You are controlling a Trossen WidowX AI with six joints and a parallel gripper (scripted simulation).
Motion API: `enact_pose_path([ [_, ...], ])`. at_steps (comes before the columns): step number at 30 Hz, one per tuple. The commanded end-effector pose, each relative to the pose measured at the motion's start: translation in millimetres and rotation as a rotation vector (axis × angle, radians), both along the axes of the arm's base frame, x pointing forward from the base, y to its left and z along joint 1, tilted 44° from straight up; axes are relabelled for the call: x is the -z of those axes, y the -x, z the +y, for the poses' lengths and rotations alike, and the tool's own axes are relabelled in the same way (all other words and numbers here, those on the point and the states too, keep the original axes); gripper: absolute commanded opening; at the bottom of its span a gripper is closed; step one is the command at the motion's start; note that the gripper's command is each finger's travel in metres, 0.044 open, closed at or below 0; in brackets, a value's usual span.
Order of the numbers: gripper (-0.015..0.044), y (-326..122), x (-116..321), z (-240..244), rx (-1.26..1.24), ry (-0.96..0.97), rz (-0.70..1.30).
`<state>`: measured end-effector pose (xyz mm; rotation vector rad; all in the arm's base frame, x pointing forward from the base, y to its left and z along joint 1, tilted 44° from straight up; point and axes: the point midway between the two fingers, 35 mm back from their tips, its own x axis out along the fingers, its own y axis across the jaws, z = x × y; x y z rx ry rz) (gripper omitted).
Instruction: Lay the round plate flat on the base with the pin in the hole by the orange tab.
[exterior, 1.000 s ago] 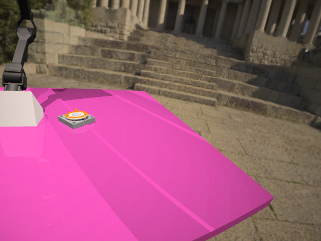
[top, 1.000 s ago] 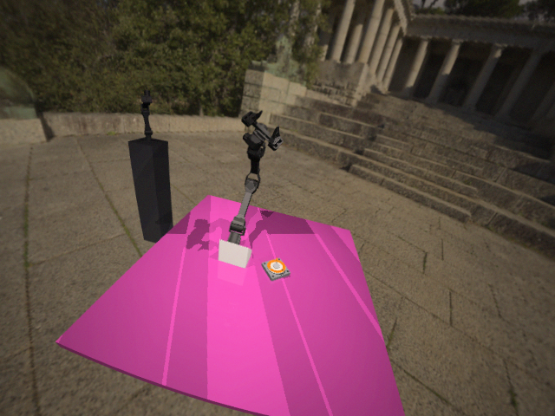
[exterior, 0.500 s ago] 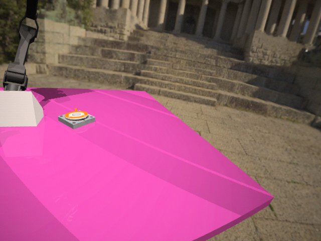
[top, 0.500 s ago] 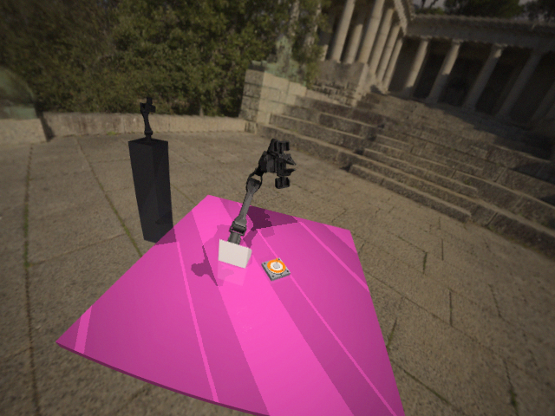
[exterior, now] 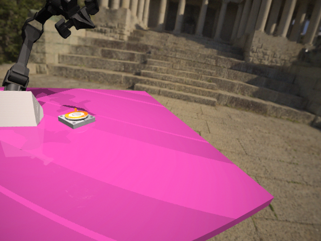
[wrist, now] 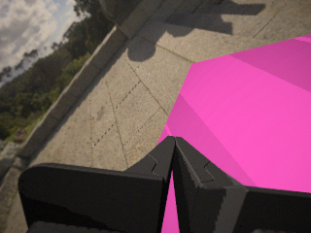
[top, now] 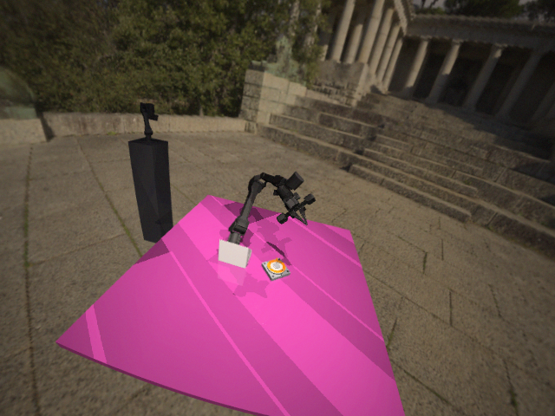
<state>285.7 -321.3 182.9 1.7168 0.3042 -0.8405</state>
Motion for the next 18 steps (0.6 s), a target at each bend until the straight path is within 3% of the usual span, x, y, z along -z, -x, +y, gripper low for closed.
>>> enact_pose_path([
  [1,0.0,-17,44,61,-0.354,0.036,0.115],
  [11,0.0,-18,98,172,-1.008,0.12,0.183],
  [18,0.0,13,128,258,-1.545,0.169,0.101],
])
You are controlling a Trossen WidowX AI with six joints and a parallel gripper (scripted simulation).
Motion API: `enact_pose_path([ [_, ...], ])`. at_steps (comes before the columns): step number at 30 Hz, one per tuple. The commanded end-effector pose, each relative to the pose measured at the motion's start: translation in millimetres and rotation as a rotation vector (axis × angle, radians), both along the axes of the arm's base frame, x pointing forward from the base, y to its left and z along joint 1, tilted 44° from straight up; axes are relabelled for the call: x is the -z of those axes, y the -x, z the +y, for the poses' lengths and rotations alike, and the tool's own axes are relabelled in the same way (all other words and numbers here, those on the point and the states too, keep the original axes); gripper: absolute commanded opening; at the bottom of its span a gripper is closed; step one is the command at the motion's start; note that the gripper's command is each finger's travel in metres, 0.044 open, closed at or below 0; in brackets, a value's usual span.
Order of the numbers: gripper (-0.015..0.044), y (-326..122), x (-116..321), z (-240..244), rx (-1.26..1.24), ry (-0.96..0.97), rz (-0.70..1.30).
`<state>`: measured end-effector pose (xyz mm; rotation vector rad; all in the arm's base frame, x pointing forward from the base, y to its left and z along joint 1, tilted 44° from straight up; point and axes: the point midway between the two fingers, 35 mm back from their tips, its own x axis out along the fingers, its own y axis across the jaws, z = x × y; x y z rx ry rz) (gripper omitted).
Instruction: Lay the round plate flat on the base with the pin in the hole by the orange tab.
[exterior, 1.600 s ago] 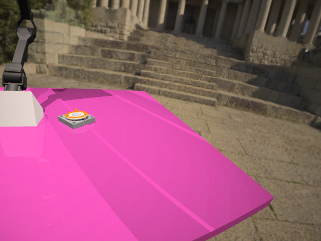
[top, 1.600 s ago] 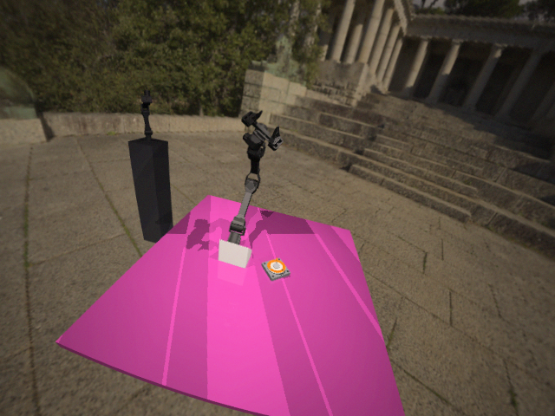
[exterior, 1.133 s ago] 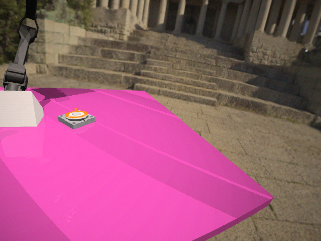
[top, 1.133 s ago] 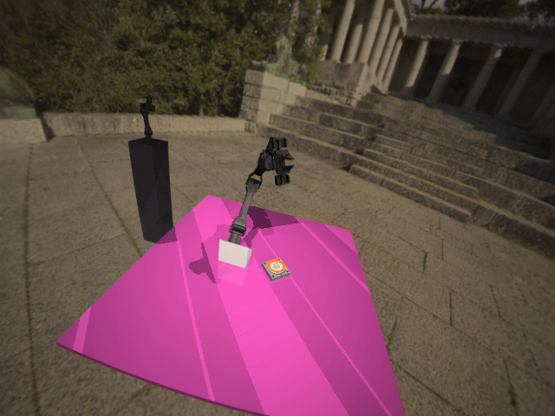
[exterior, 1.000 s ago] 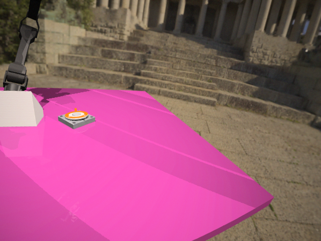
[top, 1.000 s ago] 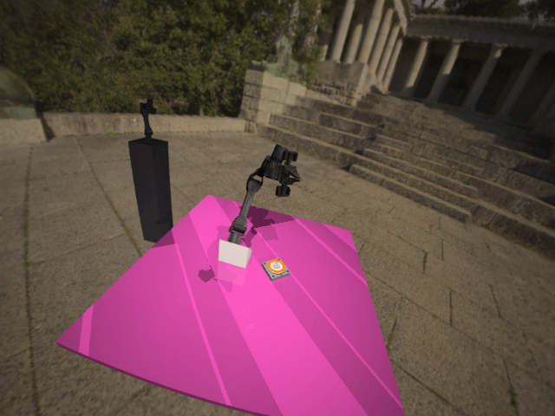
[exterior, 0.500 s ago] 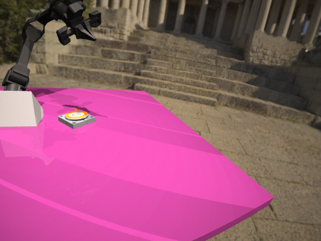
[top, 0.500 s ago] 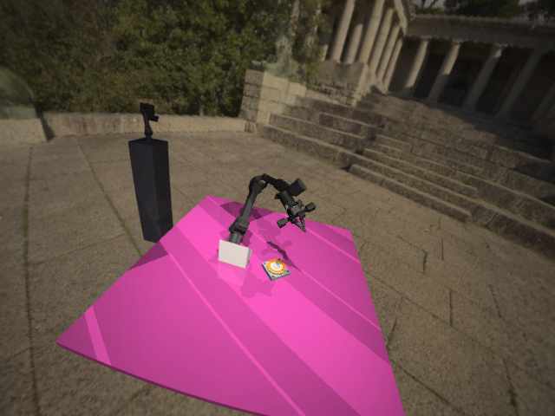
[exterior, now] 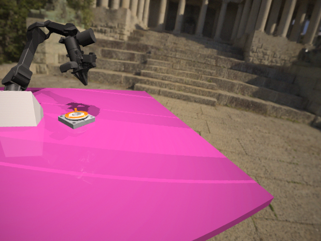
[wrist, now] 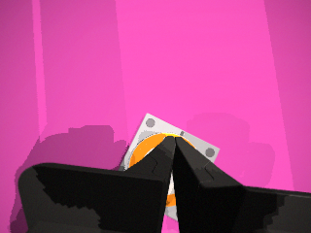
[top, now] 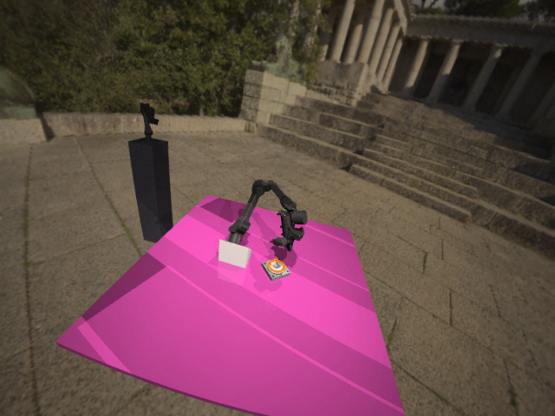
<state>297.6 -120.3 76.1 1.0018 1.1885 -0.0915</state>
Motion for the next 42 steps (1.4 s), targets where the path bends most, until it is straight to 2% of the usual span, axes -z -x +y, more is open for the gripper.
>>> enact_pose_path([
  [1,0.0,26,22,59,-0.358,-0.048,-0.02],
  [5,0.0,49,30,99,-0.62,-0.093,-0.069],
  [7,0.0,54,31,106,-0.672,-0.104,-0.081],
  [15,0.0,50,30,108,-0.672,-0.104,-0.082],
  [26,0.0,45,63,141,-0.672,-0.106,-0.083],
  [42,0.0,31,59,144,-0.672,-0.106,-0.084],
])
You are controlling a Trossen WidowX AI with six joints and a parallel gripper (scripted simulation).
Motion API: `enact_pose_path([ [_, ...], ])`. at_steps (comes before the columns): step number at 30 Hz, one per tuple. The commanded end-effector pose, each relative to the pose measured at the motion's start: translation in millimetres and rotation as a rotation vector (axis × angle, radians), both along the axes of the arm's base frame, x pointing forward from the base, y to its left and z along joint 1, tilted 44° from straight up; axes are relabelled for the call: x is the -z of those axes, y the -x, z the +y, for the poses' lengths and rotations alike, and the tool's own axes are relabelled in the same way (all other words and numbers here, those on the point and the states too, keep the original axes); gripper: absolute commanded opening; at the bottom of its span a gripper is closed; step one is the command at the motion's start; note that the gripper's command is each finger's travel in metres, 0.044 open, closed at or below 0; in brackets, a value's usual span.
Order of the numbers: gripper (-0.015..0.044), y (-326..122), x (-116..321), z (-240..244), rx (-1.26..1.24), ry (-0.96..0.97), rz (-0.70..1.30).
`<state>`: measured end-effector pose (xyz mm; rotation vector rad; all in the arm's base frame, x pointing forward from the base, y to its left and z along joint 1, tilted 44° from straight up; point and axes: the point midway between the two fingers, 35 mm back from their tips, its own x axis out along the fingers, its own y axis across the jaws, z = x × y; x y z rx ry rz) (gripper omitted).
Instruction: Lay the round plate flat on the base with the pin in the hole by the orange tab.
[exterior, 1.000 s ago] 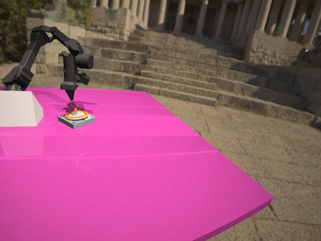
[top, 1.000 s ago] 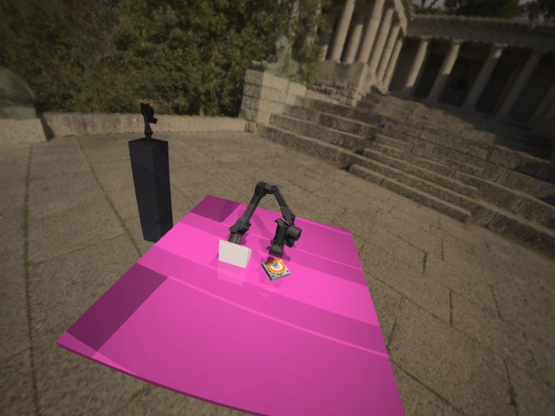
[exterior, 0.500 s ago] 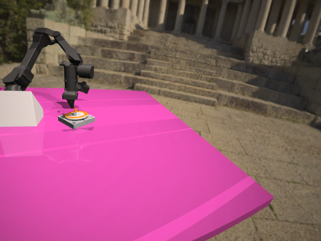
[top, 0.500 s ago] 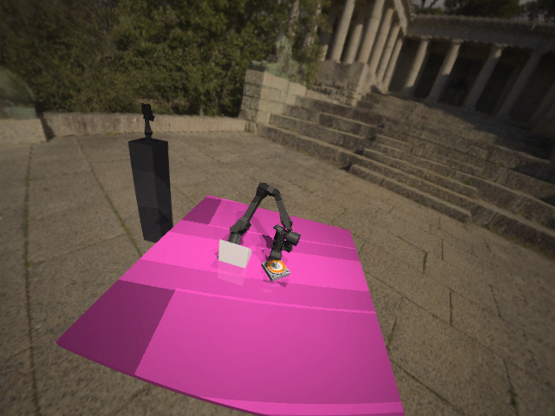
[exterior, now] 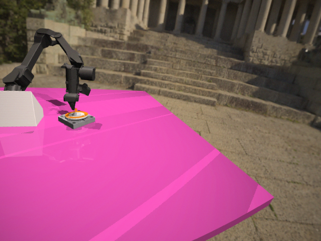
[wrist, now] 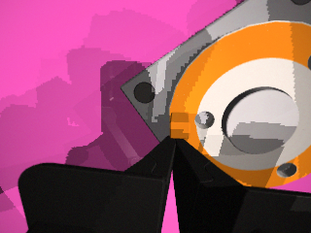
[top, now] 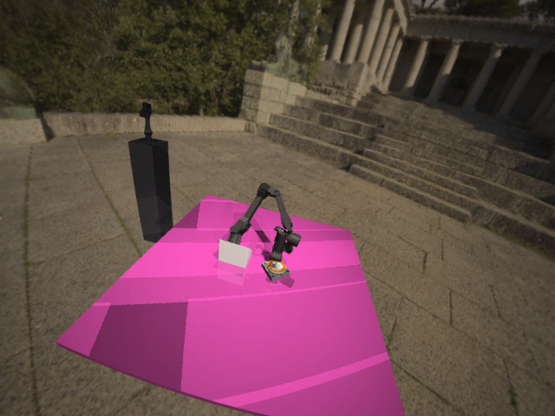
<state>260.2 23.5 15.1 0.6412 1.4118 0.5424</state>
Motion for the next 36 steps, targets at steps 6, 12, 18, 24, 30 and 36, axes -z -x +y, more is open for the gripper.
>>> enact_pose_path([
  [6,0.0,-11,-3,1,0.004,-0.004,-0.006],
  [12,0.0,-14,-3,1,0.004,-0.004,-0.006],
  [18,0.0,-17,-4,1,0.004,-0.004,-0.006],
  [24,0.0,-18,-4,1,0.004,-0.004,-0.006],
  [30,0.0,-19,-4,1,0.004,-0.004,-0.006],
  [36,0.0,-19,-4,1,0.004,-0.004,-0.006],
])
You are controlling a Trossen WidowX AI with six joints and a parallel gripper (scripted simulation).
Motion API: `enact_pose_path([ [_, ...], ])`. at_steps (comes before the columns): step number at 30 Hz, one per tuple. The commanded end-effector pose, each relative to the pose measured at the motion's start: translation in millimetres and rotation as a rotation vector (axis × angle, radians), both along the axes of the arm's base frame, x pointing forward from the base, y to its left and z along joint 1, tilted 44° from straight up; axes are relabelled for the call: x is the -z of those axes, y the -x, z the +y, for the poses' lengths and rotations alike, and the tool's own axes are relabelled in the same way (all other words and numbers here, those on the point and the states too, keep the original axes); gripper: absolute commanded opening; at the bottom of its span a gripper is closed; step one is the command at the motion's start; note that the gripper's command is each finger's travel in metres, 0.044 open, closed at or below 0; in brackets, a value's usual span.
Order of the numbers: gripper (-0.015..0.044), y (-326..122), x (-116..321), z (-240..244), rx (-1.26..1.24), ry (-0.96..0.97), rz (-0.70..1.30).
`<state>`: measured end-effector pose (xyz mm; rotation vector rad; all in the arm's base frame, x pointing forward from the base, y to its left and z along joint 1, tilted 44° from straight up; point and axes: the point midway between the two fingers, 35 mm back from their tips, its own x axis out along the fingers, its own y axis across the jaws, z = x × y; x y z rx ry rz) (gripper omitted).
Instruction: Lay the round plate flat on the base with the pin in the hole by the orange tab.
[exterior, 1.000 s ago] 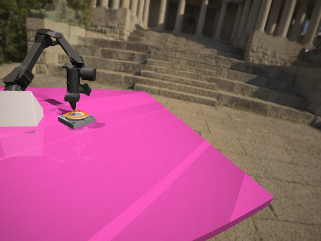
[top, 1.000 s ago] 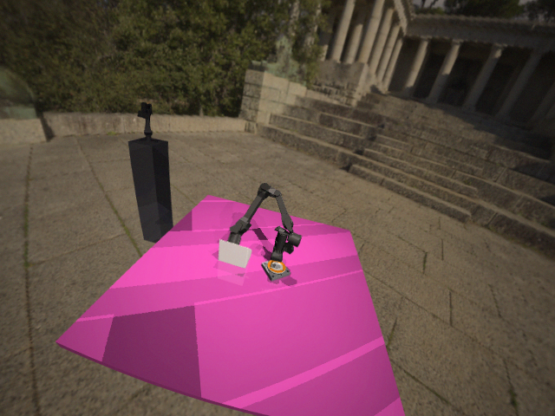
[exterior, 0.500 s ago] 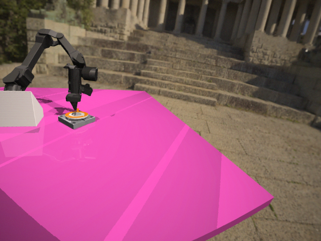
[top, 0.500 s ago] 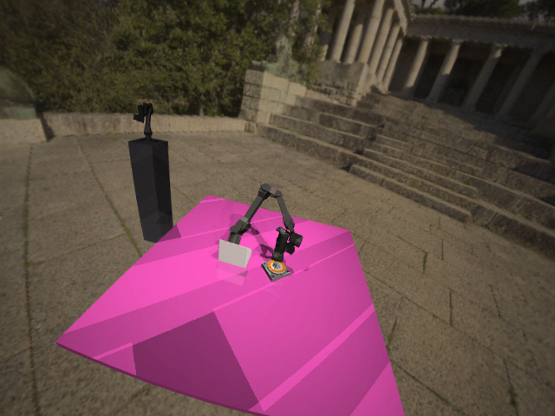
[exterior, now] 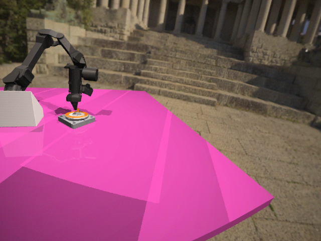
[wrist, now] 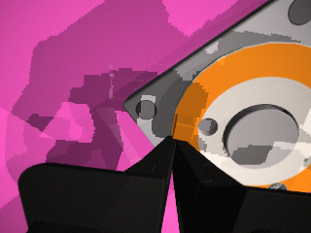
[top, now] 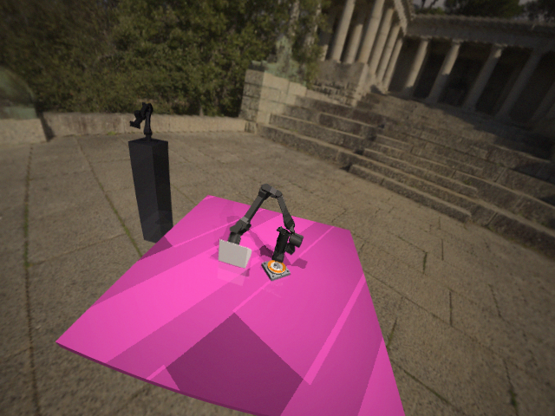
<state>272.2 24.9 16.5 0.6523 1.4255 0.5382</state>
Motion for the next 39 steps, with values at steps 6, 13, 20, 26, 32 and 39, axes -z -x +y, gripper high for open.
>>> enact_pose_path([
  [6,0.0,-9,-3,-1,0.001,0.0,-0.023],
  [13,0.0,-14,-3,-2,0.001,0.0,-0.023],
  [20,0.0,-19,-2,-3,0.001,0.0,-0.024],
  [26,0.0,-23,-2,-4,0.001,0.0,-0.024],
  [32,0.0,-26,-1,-5,0.001,0.0,-0.024],
  [39,0.0,-33,1,-8,0.001,0.0,-0.025],
])
